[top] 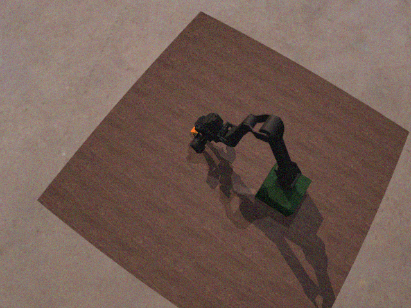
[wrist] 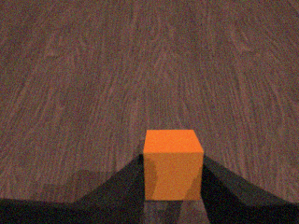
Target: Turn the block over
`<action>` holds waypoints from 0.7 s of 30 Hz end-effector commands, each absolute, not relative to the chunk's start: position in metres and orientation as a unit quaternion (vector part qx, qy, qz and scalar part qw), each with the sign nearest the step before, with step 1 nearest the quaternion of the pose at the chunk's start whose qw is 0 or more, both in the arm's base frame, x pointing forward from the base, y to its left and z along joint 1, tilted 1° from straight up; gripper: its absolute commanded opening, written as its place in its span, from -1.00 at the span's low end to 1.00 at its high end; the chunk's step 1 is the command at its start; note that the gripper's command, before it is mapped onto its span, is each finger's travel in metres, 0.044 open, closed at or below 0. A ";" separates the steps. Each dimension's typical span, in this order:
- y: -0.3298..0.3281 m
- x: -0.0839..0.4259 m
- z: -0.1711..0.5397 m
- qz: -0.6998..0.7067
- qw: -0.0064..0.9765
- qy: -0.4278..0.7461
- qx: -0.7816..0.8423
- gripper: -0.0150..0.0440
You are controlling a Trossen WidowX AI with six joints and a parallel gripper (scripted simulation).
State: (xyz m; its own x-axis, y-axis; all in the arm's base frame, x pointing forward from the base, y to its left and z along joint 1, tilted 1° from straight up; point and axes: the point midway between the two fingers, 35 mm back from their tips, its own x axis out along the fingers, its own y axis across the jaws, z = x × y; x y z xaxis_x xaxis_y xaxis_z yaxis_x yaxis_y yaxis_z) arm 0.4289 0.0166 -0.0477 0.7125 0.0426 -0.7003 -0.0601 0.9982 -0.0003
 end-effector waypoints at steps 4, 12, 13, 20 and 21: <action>0.017 0.425 -0.056 0.029 0.942 0.334 -0.008 -0.49; 0.017 0.418 -0.056 0.030 0.961 0.276 -0.006 -0.49; 0.017 0.416 -0.055 0.030 0.963 0.269 -0.006 -0.49; 0.016 0.413 -0.053 0.030 0.969 0.246 -0.005 -0.49; 0.016 0.413 -0.052 0.030 0.970 0.242 -0.005 -0.49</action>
